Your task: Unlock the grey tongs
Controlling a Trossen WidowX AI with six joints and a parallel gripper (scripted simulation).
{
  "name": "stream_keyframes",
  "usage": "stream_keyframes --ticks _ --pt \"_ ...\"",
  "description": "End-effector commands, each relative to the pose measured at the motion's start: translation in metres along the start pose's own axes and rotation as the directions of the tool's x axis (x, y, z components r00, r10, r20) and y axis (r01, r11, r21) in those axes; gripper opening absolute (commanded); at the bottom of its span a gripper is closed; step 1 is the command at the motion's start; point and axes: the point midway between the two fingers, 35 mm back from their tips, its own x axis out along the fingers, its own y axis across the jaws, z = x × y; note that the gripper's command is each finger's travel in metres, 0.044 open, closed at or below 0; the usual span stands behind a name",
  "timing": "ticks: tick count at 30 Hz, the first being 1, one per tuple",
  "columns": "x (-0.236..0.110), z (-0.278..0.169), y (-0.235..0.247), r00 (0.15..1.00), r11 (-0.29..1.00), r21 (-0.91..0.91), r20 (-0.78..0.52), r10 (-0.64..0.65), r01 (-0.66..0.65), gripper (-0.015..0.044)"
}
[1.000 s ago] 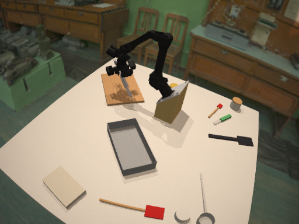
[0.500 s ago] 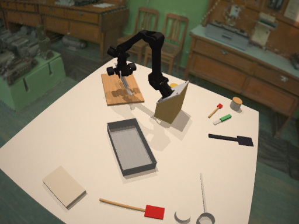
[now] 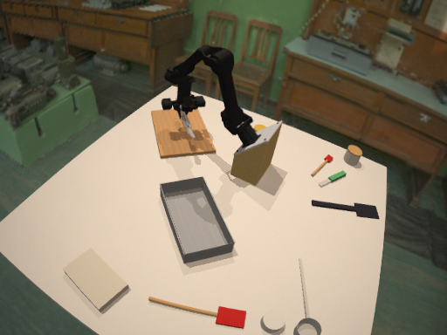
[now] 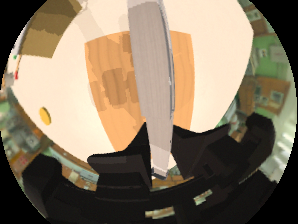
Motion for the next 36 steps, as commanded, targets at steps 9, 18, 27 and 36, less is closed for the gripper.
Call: stream_keyframes --ticks 9,18,27,36 --pt "0.001 -0.002 -0.001 1.000 1.000 0.007 0.014 -0.014 0.014 -0.0150" --pt "0.014 -0.002 -0.001 1.000 1.000 0.005 0.015 -0.011 0.011 -0.0150" --pt "0.029 -0.001 -0.002 1.000 1.000 0.003 0.015 -0.009 0.009 -0.0150" --pt "0.031 -0.001 -0.003 1.000 1.000 -0.002 0.016 -0.011 0.011 -0.0124"
